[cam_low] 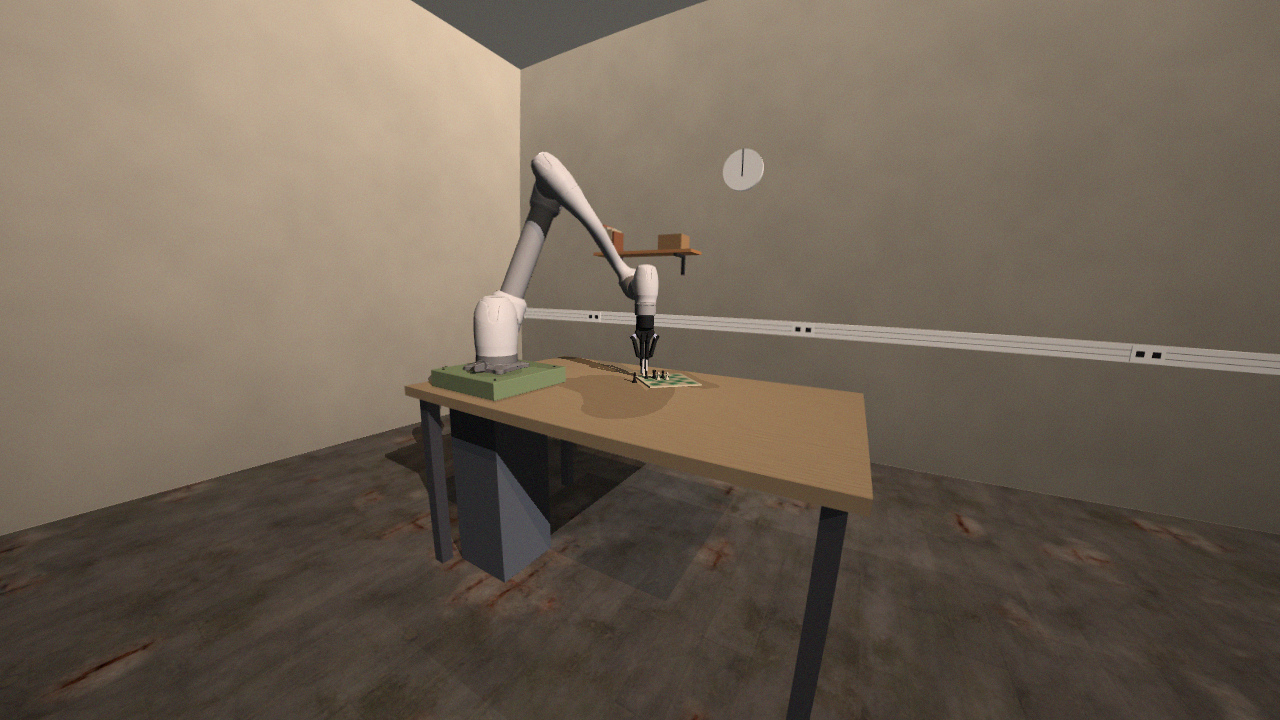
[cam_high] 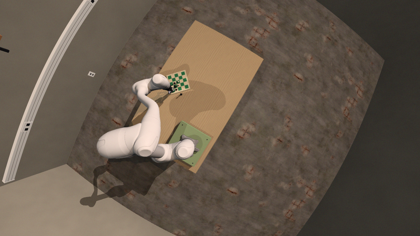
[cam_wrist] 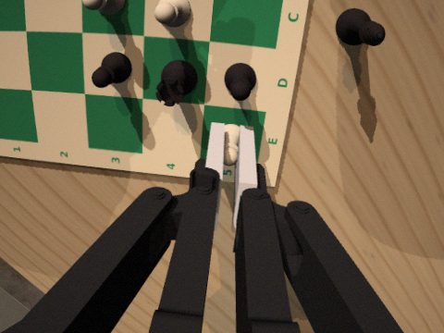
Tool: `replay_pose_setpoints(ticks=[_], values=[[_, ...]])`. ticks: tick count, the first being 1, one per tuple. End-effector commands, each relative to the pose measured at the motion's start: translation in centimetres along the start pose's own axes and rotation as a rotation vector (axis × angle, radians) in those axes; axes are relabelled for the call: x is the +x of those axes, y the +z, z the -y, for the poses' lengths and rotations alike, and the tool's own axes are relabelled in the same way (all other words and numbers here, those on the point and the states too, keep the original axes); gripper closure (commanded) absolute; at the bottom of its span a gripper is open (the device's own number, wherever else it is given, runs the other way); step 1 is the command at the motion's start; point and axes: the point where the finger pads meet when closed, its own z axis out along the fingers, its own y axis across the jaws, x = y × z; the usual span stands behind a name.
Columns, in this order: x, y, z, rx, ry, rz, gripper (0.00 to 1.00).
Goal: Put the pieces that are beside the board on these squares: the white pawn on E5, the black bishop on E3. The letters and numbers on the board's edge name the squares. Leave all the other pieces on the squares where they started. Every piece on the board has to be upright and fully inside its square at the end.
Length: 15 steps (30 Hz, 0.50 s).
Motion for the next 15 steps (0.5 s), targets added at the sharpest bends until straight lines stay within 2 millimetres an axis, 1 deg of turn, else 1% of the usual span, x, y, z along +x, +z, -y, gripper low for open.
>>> replay_pose_setpoints(ticks=[1, 2, 4, 5, 7, 8, 10, 11, 15], values=[[-0.17, 0.39, -0.35, -0.005, 0.002, 0.001, 1.0], [-0.17, 0.39, -0.35, -0.005, 0.002, 0.001, 0.96], [-0.17, 0.39, -0.35, -0.005, 0.002, 0.001, 0.96], [-0.17, 0.39, -0.35, -0.005, 0.002, 0.001, 0.92], [-0.17, 0.39, -0.35, -0.005, 0.002, 0.001, 0.92], [-0.17, 0.39, -0.35, -0.005, 0.002, 0.001, 0.88], [-0.17, 0.39, -0.35, -0.005, 0.002, 0.001, 0.88], [-0.17, 0.39, -0.35, -0.005, 0.002, 0.001, 0.84], [-0.17, 0.39, -0.35, -0.005, 0.002, 0.001, 0.84]])
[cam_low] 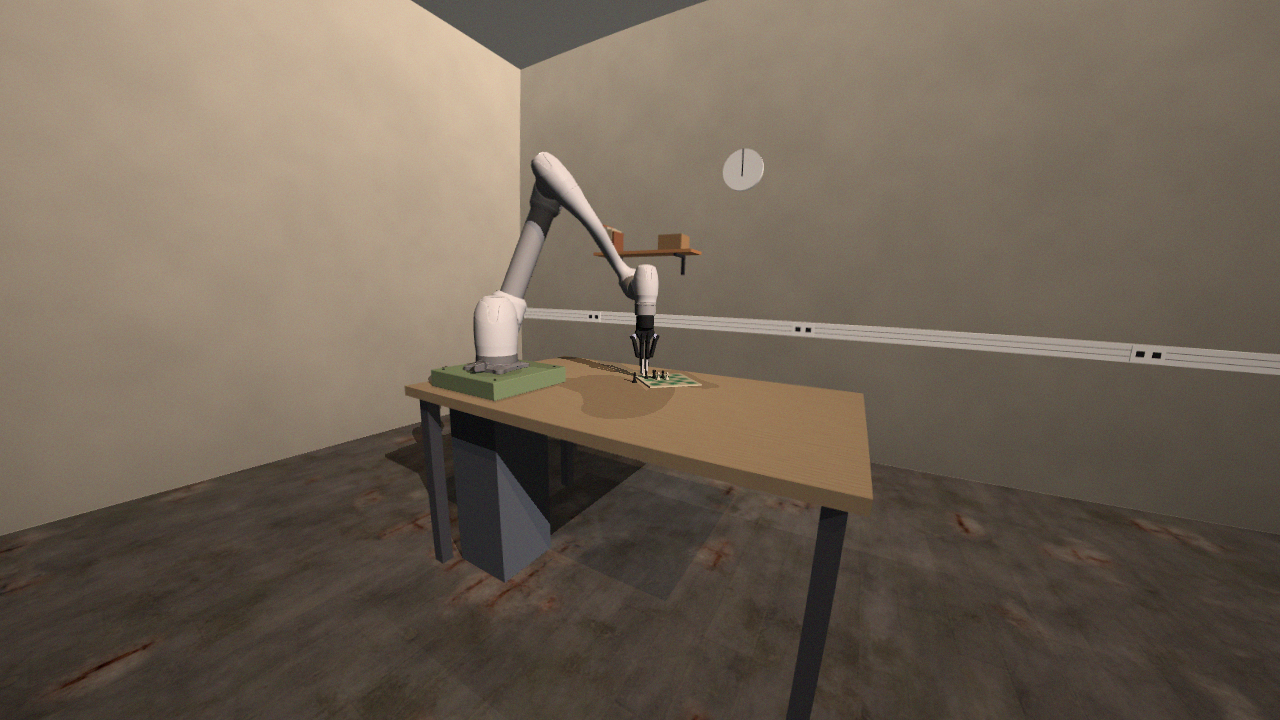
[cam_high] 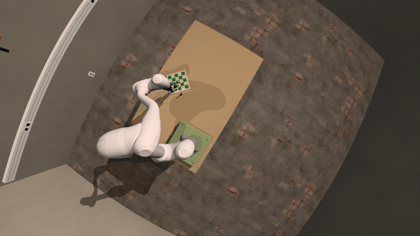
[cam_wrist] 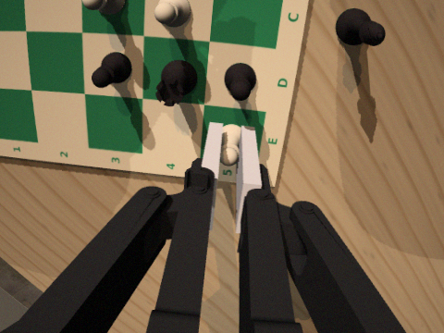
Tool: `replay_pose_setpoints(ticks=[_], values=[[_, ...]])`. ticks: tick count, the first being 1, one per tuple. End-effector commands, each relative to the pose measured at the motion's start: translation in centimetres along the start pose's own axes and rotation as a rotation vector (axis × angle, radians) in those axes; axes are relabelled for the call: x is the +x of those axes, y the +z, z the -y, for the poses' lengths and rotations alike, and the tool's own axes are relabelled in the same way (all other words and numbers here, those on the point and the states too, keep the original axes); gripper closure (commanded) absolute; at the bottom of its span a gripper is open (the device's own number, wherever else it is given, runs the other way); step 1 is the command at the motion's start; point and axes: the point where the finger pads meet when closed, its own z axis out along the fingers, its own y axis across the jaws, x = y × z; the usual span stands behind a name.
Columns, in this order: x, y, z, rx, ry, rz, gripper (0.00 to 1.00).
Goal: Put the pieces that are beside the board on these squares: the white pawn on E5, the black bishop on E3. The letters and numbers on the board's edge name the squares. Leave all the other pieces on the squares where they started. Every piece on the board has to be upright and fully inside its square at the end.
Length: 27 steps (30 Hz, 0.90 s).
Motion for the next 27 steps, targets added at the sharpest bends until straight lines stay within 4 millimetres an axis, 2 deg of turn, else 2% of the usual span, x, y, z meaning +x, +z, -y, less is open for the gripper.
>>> replay_pose_setpoints(ticks=[1, 17, 21, 27], values=[[-0.2, 0.4, -0.3, -0.005, 0.002, 0.001, 0.8], [-0.2, -0.1, -0.3, -0.005, 0.002, 0.001, 0.8], [-0.2, -1.4, -0.3, -0.005, 0.002, 0.001, 0.8], [-0.2, -4.4, -0.3, -0.005, 0.002, 0.001, 0.8]])
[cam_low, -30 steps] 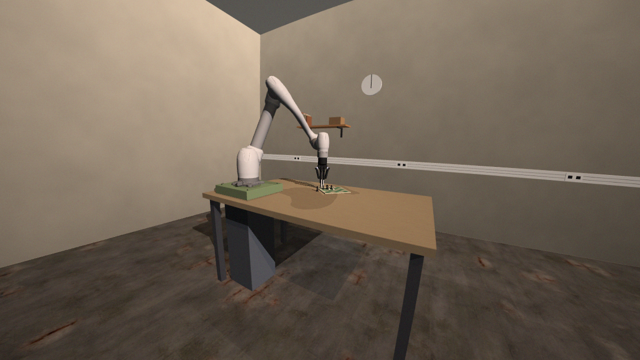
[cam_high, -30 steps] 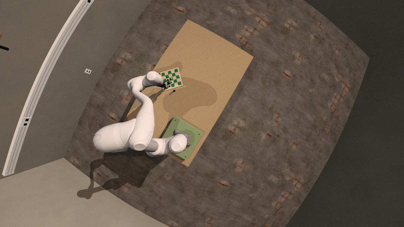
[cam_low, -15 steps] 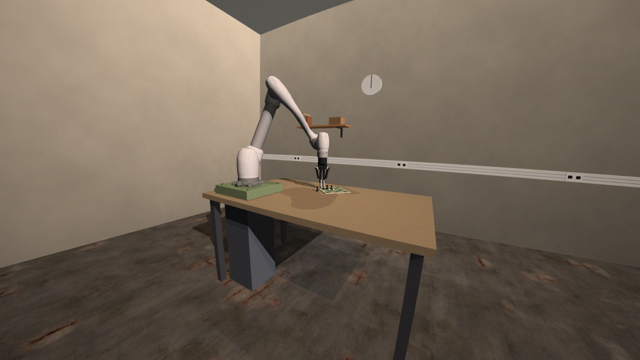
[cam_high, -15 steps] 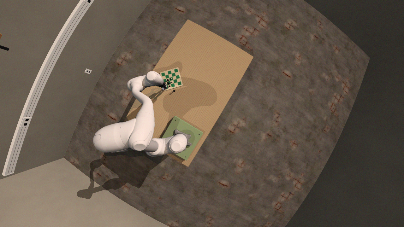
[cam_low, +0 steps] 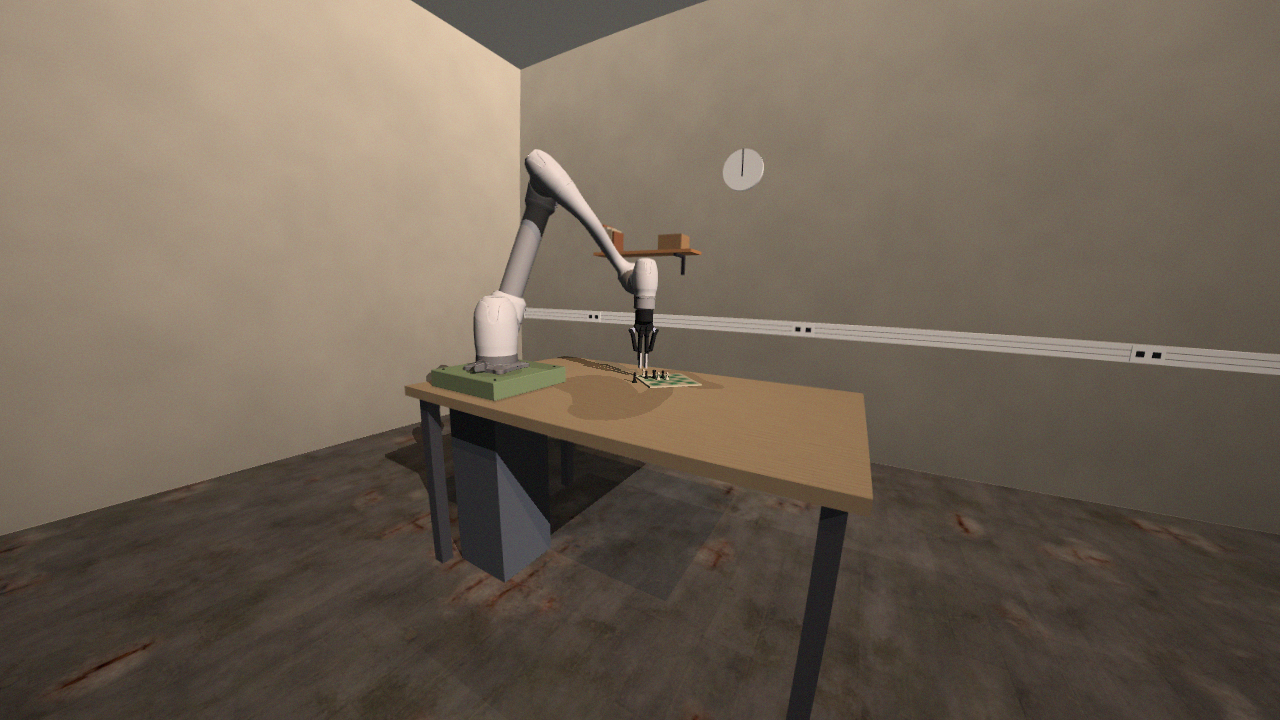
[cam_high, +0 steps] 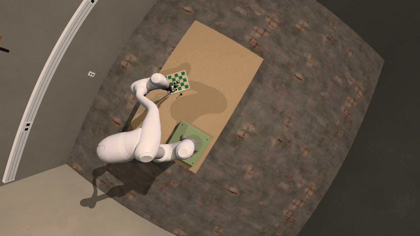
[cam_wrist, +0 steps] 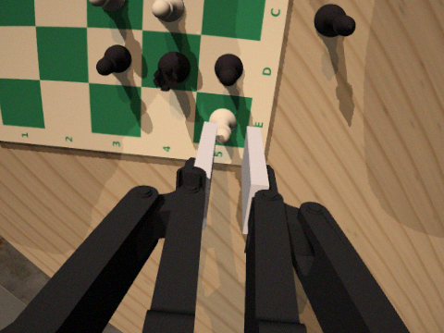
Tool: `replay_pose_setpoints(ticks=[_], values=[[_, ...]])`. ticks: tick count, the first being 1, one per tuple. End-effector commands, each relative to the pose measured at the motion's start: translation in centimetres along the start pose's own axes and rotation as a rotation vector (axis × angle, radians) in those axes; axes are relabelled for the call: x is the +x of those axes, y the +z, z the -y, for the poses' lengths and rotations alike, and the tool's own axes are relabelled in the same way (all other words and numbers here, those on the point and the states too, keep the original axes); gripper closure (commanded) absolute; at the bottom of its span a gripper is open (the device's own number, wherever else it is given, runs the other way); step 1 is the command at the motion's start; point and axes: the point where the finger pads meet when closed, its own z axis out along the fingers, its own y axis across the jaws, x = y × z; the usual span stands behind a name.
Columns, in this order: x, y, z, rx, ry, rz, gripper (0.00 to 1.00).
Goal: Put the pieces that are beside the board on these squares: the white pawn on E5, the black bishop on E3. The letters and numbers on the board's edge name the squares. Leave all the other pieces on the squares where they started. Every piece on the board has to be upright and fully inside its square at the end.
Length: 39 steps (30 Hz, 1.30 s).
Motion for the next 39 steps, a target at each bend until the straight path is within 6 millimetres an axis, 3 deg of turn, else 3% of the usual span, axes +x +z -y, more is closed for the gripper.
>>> replay_pose_setpoints(ticks=[1, 10, 16, 17, 39], values=[[-0.2, -2.4, 0.3, 0.006, 0.002, 0.001, 0.8], [-0.2, -5.4, 0.3, 0.006, 0.002, 0.001, 0.8], [-0.2, -6.0, 0.3, 0.006, 0.002, 0.001, 0.8], [-0.2, -6.0, 0.3, 0.006, 0.002, 0.001, 0.0], [-0.2, -6.0, 0.3, 0.006, 0.002, 0.001, 0.0]])
